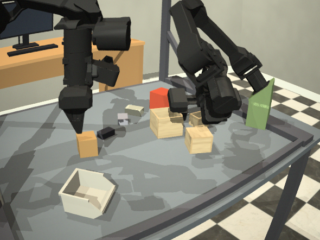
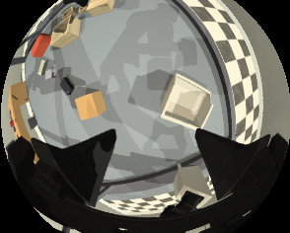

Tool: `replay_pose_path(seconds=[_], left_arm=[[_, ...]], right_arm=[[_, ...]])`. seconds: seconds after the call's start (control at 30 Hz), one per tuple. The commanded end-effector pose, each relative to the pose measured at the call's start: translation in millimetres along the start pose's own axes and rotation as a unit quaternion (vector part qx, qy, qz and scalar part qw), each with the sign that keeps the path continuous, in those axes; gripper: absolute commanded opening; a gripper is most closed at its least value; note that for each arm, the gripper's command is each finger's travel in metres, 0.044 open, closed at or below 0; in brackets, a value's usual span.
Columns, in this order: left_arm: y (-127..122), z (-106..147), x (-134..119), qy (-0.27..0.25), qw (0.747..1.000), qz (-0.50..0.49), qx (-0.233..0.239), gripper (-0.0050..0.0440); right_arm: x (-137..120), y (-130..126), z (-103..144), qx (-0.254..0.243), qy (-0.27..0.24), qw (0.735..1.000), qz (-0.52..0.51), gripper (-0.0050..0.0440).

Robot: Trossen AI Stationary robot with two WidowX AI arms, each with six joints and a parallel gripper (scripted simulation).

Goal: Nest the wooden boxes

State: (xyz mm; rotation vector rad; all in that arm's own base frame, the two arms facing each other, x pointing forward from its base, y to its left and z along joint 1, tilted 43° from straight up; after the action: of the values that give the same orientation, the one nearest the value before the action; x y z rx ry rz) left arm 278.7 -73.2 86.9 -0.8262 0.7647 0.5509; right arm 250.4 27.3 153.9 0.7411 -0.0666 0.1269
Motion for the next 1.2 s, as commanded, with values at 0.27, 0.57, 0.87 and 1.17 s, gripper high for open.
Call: replay_pose_path(seconds=[0.27,0.57,0.87,1.17], left_arm=[[-6,-49,27,0.005,1.0,0.003,-0.005,0.04],[-8,-58,31,0.004,1.0,-0.001,-0.006,0.04],[-9,-61,34,0.0,1.0,-0.005,-0.006,0.0345],[-9,-61,34,0.0,1.0,-0.005,-0.006,0.0299]], right_arm=[[0,1,3,-0.001,-0.006,1.0,0.004,0.04],[0,1,3,-0.001,-0.006,1.0,0.004,0.04],[0,1,3,-0.001,-0.006,1.0,0.004,0.04],[0,1,3,-0.001,-0.006,1.0,0.004,0.04]])
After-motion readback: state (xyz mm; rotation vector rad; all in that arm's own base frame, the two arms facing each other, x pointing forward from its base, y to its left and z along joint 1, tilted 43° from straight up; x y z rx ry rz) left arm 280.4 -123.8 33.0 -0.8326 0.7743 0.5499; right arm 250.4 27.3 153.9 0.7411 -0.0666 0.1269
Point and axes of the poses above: on each arm, the point midway between the two fingers, 35 mm back from their tips, its own z axis back along the fingers, its own y axis across the jaws, x = y × z, the point moved 3 cm from there along z, back along the fingers, and after that the axes turned 8 degrees about z, right-handed, at the moved point
